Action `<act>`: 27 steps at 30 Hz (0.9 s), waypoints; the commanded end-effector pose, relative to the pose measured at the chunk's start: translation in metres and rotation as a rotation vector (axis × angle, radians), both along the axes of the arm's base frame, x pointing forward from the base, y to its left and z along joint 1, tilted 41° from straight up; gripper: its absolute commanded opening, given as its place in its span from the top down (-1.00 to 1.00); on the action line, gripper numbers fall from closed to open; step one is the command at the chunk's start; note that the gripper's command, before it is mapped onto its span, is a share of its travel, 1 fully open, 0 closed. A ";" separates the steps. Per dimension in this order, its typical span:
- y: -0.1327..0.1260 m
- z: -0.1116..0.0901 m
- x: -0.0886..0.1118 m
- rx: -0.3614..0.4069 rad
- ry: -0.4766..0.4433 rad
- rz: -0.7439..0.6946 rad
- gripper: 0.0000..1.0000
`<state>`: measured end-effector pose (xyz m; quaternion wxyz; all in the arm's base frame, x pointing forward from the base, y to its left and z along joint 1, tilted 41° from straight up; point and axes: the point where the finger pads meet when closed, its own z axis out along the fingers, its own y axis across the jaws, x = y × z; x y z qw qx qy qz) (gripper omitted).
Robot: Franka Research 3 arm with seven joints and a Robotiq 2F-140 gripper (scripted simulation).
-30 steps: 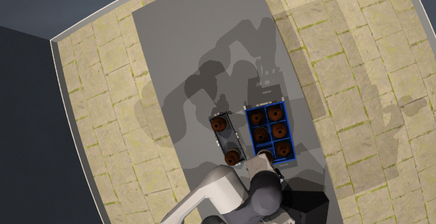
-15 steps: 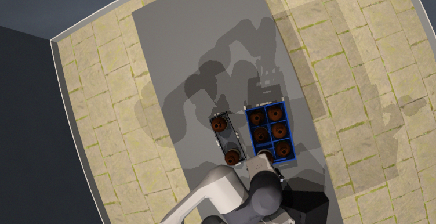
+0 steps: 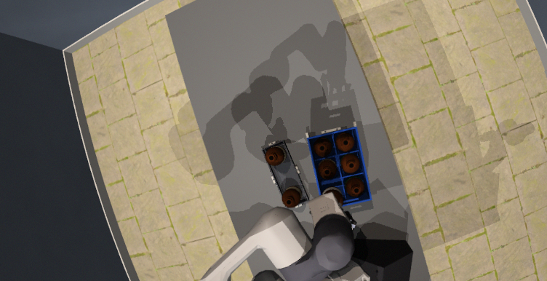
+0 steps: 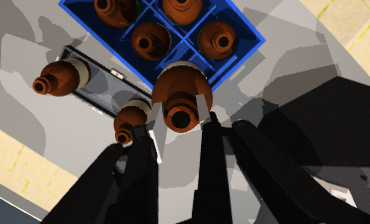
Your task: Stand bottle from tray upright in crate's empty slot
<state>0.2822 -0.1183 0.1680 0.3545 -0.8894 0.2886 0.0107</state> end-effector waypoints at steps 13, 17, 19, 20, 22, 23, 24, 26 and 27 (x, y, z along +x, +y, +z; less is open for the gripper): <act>0.002 -0.007 0.002 -0.007 -0.004 -0.001 1.00; 0.003 -0.008 0.003 -0.007 -0.004 -0.001 1.00; 0.004 -0.010 0.003 -0.007 -0.004 -0.001 1.00; 0.005 -0.011 0.003 -0.007 -0.004 -0.001 1.00; 0.006 -0.013 0.004 -0.007 -0.004 -0.001 1.00; 0.007 -0.014 0.004 -0.007 -0.004 -0.001 1.00; 0.008 -0.015 0.004 -0.007 -0.004 -0.001 1.00; 0.009 -0.017 0.005 -0.007 -0.004 -0.001 1.00; 0.010 -0.018 0.005 -0.007 -0.004 -0.001 1.00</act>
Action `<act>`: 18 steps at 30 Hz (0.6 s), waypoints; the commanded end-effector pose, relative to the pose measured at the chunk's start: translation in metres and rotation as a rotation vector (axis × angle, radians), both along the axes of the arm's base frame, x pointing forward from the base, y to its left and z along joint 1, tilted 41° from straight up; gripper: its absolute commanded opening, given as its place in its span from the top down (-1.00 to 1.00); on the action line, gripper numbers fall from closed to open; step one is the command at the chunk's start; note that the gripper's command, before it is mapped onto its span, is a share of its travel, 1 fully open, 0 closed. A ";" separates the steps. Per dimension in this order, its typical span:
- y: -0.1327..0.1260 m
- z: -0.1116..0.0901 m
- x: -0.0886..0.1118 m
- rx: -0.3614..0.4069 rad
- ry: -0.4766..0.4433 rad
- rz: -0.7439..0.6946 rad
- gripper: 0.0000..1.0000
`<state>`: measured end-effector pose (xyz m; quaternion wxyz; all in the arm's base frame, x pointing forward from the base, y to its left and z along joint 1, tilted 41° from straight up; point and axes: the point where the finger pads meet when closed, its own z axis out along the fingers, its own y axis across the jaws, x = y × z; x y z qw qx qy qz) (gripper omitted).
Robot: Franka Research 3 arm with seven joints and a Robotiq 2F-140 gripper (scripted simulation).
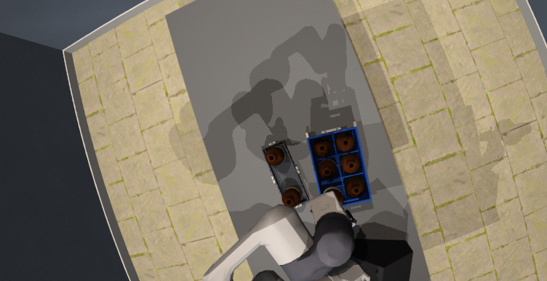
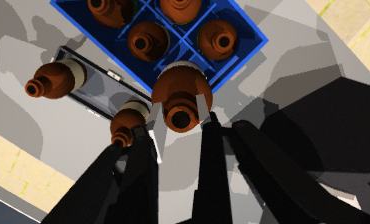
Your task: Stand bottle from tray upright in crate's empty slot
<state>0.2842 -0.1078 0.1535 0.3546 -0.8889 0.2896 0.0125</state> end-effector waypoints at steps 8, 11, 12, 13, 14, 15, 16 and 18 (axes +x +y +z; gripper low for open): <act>0.004 -0.009 0.004 -0.008 -0.008 -0.001 1.00; 0.005 -0.011 0.005 -0.008 -0.008 -0.001 1.00; 0.006 -0.012 0.005 -0.008 -0.008 -0.001 1.00; 0.006 -0.012 0.005 -0.008 -0.008 -0.001 1.00; 0.007 -0.013 0.005 -0.008 -0.008 -0.001 1.00; 0.007 -0.013 0.005 -0.008 -0.008 -0.001 1.00; 0.007 -0.014 0.005 -0.008 -0.008 -0.001 1.00; 0.008 -0.015 0.005 -0.008 -0.008 -0.001 1.00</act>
